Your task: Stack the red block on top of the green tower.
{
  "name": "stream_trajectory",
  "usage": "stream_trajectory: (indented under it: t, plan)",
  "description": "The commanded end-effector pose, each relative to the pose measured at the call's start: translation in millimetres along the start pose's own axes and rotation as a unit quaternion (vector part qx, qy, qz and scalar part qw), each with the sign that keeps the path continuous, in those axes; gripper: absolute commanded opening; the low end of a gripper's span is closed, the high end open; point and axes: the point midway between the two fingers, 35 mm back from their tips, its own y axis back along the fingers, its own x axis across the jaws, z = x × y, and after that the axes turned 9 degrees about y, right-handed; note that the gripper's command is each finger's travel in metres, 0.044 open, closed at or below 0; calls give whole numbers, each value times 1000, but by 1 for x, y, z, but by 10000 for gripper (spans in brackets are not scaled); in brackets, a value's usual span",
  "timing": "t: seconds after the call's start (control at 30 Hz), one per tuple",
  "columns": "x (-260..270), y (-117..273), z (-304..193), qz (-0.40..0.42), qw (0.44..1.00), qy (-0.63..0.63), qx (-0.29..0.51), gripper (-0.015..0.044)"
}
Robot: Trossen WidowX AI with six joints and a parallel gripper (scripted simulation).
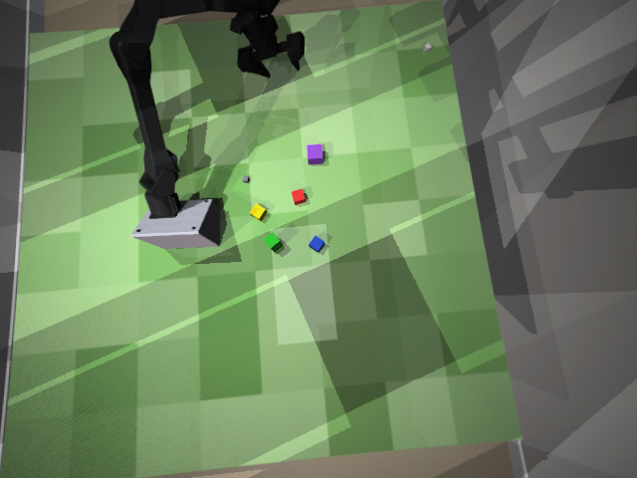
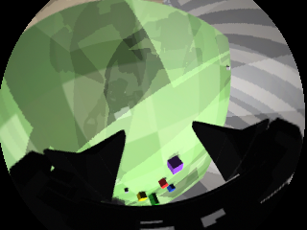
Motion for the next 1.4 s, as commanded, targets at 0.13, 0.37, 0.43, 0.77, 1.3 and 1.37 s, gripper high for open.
stream_trajectory:
  t: [0.13, 0.37, 0.43, 0.77, 1.3, 1.37]
  plan:
    - [-19, -28, -82, 45, 991, -108, 57, 440]
    - [-24, -35, -139, 71, 970, -220, 79, 440]
    - [-25, -36, -158, 79, 961, -252, 86, 440]
    - [-20, -36, -257, 122, 899, -409, 102, 440]
    - [6, -19, -355, 156, 789, -590, 70, 440]
    - [6, -19, -355, 156, 789, -590, 70, 440]
